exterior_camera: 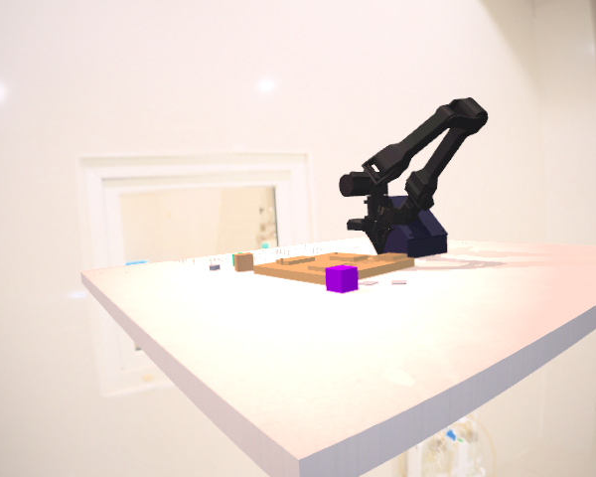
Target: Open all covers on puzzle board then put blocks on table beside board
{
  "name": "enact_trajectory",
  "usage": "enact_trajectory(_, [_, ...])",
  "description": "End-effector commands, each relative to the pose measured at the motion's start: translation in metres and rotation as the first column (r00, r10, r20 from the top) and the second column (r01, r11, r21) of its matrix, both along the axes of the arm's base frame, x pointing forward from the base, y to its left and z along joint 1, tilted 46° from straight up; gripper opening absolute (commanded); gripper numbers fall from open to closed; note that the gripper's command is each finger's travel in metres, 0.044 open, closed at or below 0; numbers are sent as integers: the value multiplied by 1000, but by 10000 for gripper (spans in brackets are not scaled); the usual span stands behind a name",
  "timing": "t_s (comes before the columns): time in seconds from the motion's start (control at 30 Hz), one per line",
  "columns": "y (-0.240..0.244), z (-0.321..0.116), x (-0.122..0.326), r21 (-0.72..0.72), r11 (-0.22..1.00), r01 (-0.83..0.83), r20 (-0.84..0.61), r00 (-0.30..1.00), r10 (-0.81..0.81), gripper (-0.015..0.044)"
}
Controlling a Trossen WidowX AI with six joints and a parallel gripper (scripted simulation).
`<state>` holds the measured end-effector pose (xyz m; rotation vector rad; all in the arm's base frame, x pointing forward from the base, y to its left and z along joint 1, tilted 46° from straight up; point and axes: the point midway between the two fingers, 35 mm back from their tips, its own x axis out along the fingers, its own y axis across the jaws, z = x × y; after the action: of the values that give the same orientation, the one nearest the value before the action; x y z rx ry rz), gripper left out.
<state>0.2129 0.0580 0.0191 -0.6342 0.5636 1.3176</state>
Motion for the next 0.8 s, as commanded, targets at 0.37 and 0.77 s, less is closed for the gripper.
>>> enact_trajectory(0.37, [-12, 15, -1, 0, 1000, -3, 10, 1000, 3, 0])
enact_trajectory(0.77, [-21, 26, -4, 1, 1000, -4, 9, 1000, 4, 0])
